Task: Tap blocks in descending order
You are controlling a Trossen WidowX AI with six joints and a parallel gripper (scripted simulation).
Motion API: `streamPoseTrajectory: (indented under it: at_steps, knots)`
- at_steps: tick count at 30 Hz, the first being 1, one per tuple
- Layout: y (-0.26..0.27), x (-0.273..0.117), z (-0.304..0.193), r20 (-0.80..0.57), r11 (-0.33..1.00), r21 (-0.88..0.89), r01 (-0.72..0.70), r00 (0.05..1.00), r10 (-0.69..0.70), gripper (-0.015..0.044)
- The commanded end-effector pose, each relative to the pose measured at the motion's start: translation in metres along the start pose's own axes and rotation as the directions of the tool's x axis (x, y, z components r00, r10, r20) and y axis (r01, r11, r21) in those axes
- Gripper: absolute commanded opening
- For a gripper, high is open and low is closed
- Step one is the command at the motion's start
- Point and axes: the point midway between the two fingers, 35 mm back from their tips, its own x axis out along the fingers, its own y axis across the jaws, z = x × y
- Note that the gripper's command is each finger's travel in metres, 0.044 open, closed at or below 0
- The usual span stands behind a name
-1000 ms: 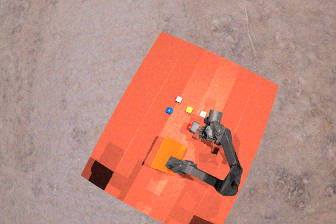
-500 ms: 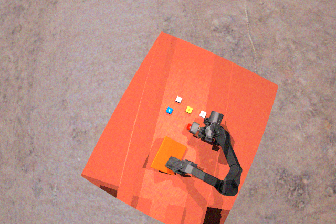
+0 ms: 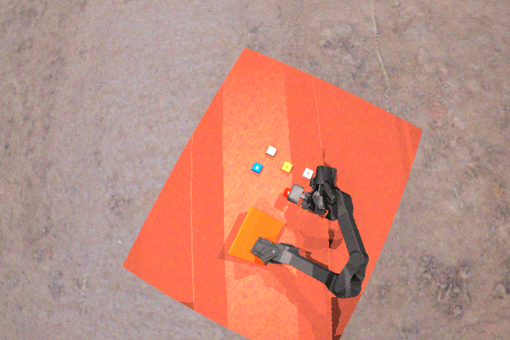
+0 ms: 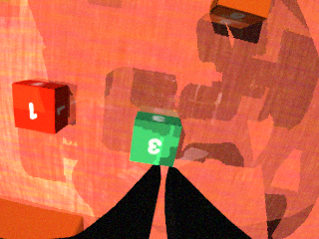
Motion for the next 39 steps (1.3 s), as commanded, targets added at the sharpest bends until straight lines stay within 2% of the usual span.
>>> streamPoseTrajectory:
  at_steps: [1, 3, 5, 10, 16, 22, 24, 29, 39]
  knots:
    - [0.001, -0.04, 0.004, 0.013, 1.0, 0.004, -0.009, 1.0, 0.009, 0.002]
    - [0.001, -0.065, 0.002, 0.012, 1.0, 0.005, -0.006, 1.0, 0.006, 0.002]
    - [0.0, -0.073, 0.0, 0.012, 1.0, 0.005, -0.003, 1.0, 0.003, 0.002]
    - [0.002, -0.074, 0.001, 0.012, 1.0, 0.004, -0.004, 1.0, 0.004, 0.002]
    - [0.08, -0.074, 0.005, 0.012, 1.0, 0.005, -0.008, 1.0, 0.008, 0.002]
    - [0.089, -0.074, 0.004, 0.012, 1.0, 0.005, -0.007, 1.0, 0.007, 0.002]
    - [0.09, -0.063, 0.005, 0.013, 1.0, 0.005, -0.008, 1.0, 0.008, 0.002]
    - [0.089, 0.004, 0.005, 0.013, 1.0, 0.006, -0.005, 1.0, 0.005, 0.002]
    - [0.089, 0.013, 0.005, 0.013, 1.0, 0.006, -0.005, 1.0, 0.005, 0.002]
